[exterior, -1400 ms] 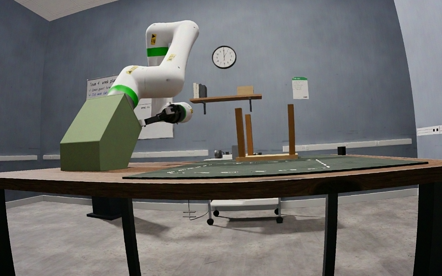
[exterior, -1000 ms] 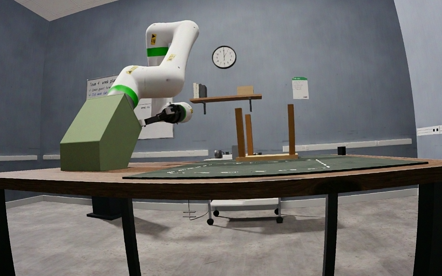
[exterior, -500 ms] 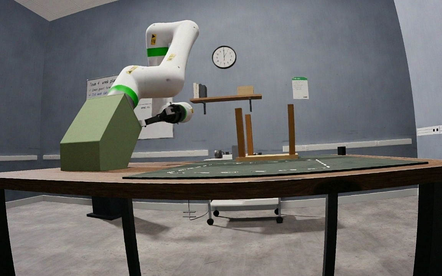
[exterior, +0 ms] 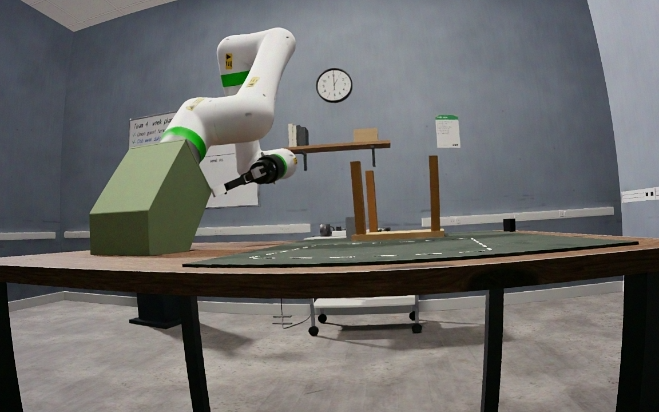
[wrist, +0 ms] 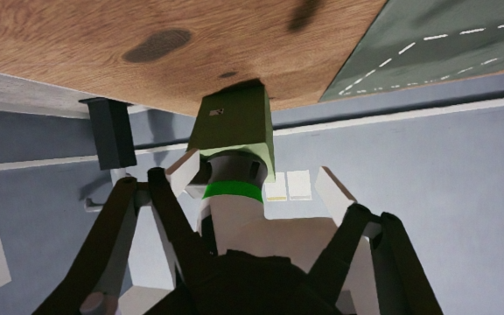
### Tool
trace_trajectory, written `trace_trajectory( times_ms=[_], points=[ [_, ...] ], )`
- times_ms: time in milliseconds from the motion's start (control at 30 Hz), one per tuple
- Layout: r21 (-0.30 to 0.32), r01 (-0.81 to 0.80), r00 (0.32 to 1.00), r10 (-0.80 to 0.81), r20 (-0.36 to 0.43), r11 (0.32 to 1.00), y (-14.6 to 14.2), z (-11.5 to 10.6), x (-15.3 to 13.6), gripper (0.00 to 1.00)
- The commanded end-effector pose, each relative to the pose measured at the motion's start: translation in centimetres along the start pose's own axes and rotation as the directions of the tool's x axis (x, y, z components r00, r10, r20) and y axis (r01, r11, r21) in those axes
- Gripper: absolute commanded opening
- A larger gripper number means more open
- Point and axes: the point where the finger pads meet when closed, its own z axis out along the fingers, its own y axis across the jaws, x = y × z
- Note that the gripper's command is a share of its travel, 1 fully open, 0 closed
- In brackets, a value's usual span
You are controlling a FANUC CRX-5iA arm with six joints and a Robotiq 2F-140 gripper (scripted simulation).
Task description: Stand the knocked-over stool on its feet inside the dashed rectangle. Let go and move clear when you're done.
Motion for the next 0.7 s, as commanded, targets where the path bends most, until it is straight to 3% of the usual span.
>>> trace_trajectory(
  times_ms=[0, 200, 267, 500, 667],
  points=[
    [0.077, -0.02, 0.998, 0.025, -0.061, 0.997, -0.4, -3.1, 2.1, 1.0],
    [0.196, -0.047, 0.981, 0.082, -0.173, 0.979, 0.2, -8.9, 5.5, 1.0],
    [0.196, -0.047, 0.981, 0.082, -0.173, 0.979, 0.2, -8.9, 5.5, 1.0],
    [0.343, -0.069, 0.919, 0.193, -0.343, 0.937, 3.6, -17.2, 8.9, 1.0],
    [0.399, -0.074, 0.87, 0.254, -0.422, 0.914, 6.6, -22.2, 10.2, 1.0]
  ],
)
